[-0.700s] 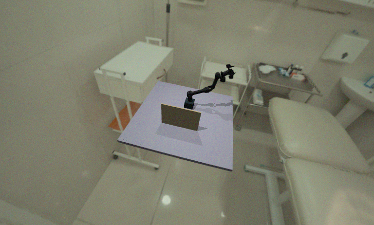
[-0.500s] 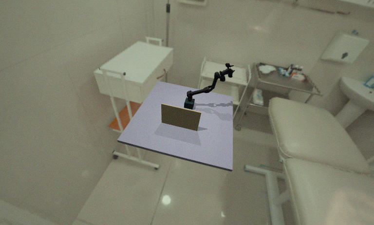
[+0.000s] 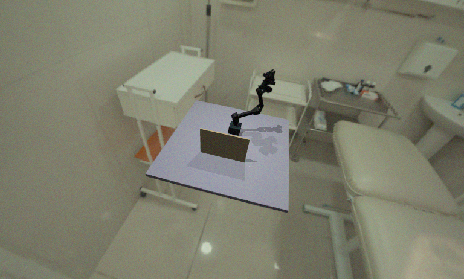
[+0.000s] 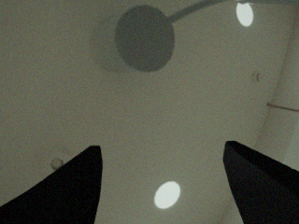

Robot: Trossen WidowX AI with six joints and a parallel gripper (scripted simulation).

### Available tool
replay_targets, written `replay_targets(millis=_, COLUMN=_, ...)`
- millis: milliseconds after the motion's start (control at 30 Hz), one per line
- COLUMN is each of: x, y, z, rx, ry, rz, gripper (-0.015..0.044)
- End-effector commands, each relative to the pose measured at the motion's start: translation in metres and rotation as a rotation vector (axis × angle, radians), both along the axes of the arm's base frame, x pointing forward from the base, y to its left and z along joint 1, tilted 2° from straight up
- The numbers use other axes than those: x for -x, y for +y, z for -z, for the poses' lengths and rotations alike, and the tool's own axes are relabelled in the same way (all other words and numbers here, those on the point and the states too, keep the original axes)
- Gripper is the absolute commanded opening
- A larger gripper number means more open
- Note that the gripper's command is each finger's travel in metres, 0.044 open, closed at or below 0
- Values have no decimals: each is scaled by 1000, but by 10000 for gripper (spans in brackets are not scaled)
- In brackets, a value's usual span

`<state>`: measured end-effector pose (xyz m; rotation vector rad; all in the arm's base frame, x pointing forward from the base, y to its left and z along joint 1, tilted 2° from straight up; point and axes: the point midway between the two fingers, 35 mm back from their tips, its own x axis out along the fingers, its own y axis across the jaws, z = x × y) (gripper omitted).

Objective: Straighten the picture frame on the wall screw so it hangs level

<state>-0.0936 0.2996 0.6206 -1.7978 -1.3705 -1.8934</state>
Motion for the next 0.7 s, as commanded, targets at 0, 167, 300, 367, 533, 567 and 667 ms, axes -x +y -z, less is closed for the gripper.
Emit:
replay_targets(millis=0, x=-16, y=-53, z=-4, rx=-106, ry=202, rz=-207, gripper=260)
replay_targets(millis=167, x=-45, y=-130, z=2, rx=-280, ry=427, rz=-530, gripper=260)
replay_targets(millis=300, x=-73, y=-189, z=20, rx=-436, ry=570, rz=-821, gripper=260)
replay_targets(millis=367, x=-89, y=-216, z=34, rx=-519, ry=626, rz=-977, gripper=260)
replay_targets(millis=533, x=-130, y=-279, z=80, rx=-739, ry=715, rz=-1388, gripper=260)
replay_targets(millis=567, x=-139, y=-290, z=91, rx=-786, ry=722, rz=-1473, gripper=260)
replay_targets(millis=667, x=-164, y=-320, z=128, rx=-930, ry=721, rz=-1733, gripper=260)
